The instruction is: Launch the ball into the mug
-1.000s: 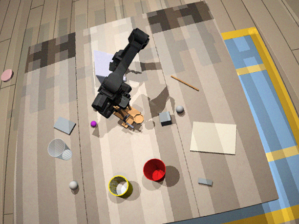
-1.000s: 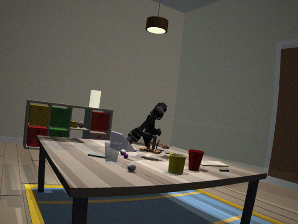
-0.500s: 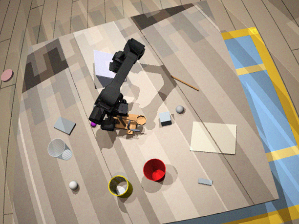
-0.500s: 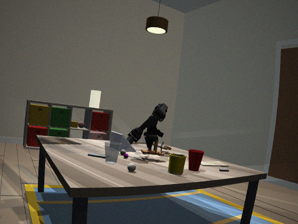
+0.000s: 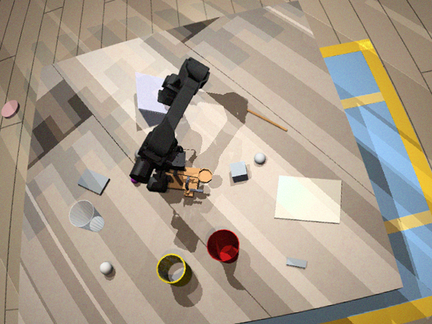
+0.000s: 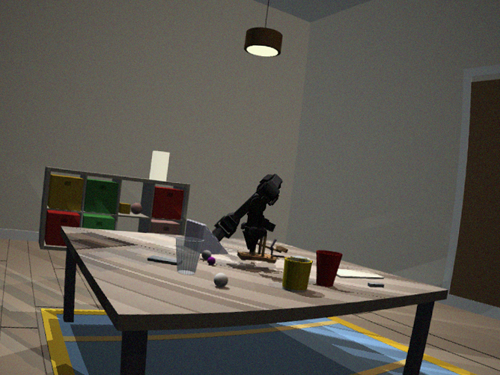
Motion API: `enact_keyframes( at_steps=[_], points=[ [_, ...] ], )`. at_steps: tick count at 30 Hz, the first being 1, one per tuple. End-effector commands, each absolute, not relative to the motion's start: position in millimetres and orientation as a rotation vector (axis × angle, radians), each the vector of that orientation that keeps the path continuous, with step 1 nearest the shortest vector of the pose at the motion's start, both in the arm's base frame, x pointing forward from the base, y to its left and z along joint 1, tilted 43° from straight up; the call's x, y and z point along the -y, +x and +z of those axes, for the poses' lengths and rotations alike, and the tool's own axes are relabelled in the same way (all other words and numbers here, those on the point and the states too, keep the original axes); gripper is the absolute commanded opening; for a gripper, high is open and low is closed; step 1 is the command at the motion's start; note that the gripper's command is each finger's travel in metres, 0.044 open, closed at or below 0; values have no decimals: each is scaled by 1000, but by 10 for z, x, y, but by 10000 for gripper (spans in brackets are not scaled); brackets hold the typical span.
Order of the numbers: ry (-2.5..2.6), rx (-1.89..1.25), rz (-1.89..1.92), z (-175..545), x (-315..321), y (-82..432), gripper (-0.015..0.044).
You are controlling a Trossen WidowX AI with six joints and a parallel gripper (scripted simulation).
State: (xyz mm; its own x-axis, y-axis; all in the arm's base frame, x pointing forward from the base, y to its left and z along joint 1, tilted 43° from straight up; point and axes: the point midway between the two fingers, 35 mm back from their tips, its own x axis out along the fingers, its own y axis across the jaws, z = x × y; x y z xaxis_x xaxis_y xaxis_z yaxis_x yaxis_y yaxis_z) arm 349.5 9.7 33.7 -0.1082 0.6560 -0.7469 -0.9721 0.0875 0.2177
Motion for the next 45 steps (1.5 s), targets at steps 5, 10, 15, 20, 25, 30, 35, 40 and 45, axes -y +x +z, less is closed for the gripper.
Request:
enact_keyframes(
  at_steps=[5,10,15,20,25,30,35,40,45],
  points=[
    [-469,-860,1458,246,-163,3495,0],
    [-469,-860,1458,186,-217,3487,0],
    [-469,-859,1458,126,-272,3478,0],
    [-468,-859,1459,67,-327,3466,0],
    [-478,-862,1469,92,-314,3461,0],
    [-478,-862,1469,92,-314,3461,105],
    [-478,-862,1469,92,-314,3461,236],
    [-478,-862,1469,92,-314,3461,368],
    [-480,-867,1467,444,20,3552,440]
  ],
)
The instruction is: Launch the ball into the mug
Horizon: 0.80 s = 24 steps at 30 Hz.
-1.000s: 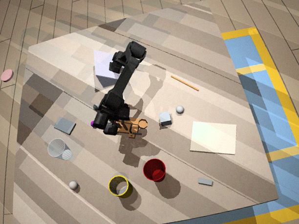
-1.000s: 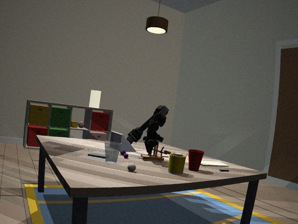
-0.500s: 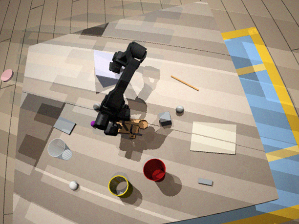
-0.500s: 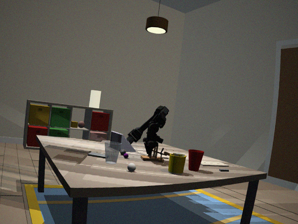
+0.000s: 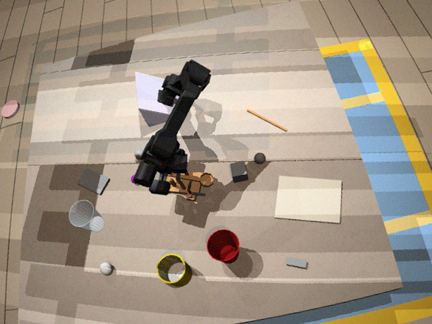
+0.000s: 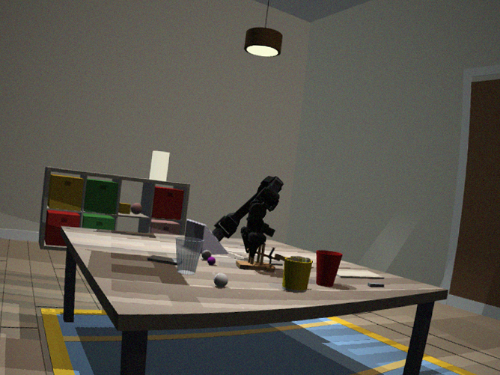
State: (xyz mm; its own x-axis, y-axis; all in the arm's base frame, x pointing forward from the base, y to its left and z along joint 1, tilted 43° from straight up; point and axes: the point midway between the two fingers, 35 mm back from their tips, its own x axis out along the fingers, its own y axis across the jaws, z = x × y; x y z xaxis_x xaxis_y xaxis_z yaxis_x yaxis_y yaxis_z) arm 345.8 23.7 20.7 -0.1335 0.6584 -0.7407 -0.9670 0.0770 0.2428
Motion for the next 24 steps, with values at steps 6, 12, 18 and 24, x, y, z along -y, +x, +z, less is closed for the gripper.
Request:
enact_keyframes(
  at_steps=[6,12,18,24],
  points=[
    [-477,-869,1468,824,347,3554,440],
    [-456,-884,1452,676,215,3566,440],
    [-304,-1019,1345,683,222,3564,440],
    [-146,-1149,1226,690,229,3563,440]
  ],
)
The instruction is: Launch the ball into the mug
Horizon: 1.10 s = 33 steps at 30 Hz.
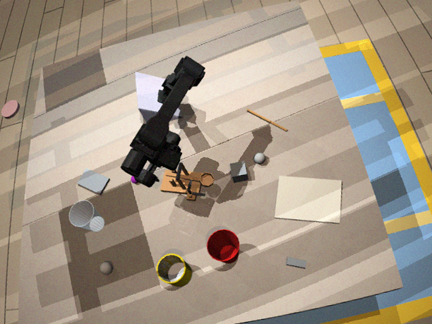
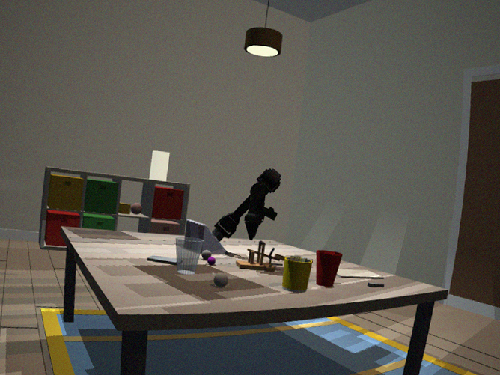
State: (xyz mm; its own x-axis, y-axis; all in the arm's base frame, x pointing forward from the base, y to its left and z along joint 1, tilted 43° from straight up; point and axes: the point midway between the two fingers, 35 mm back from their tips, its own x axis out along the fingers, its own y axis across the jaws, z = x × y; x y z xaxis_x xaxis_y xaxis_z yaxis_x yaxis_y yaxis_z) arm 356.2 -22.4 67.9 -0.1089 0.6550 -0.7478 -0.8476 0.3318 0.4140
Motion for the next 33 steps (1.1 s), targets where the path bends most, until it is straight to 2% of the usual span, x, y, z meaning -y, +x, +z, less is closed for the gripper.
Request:
enact_keyframes(
  at_steps=[1,33],
  points=[
    [-120,-1169,1206,691,230,3562,440],
    [716,-1676,417,727,268,3553,440]
  ],
)
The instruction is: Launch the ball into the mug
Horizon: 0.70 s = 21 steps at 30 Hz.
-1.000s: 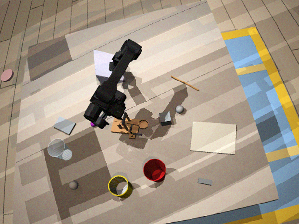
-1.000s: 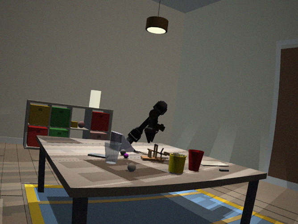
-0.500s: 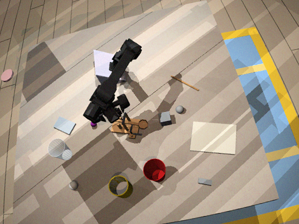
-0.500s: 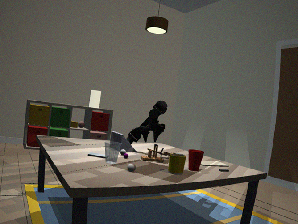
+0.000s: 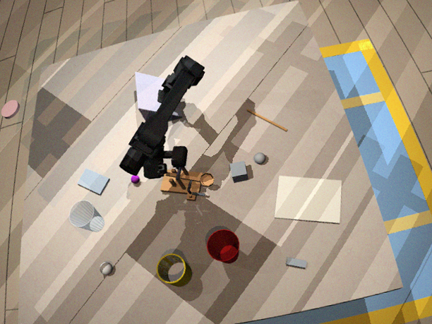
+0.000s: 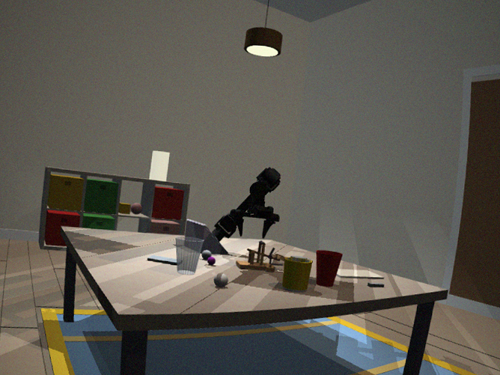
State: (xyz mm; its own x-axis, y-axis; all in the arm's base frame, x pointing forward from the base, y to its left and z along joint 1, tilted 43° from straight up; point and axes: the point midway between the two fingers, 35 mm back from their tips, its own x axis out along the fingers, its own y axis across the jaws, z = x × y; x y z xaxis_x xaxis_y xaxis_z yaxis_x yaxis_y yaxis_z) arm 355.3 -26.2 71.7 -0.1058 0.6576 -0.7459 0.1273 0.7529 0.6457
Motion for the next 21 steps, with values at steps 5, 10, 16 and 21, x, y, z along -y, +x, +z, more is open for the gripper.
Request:
enact_keyframes(
  at_steps=[5,10,16,21],
  points=[
    [844,-1726,273,733,274,3551,440],
    [970,-1768,124,738,280,3550,440],
    [1120,-1806,-62,745,287,3548,440],
    [1242,-1827,-223,751,293,3546,440]
  ],
)
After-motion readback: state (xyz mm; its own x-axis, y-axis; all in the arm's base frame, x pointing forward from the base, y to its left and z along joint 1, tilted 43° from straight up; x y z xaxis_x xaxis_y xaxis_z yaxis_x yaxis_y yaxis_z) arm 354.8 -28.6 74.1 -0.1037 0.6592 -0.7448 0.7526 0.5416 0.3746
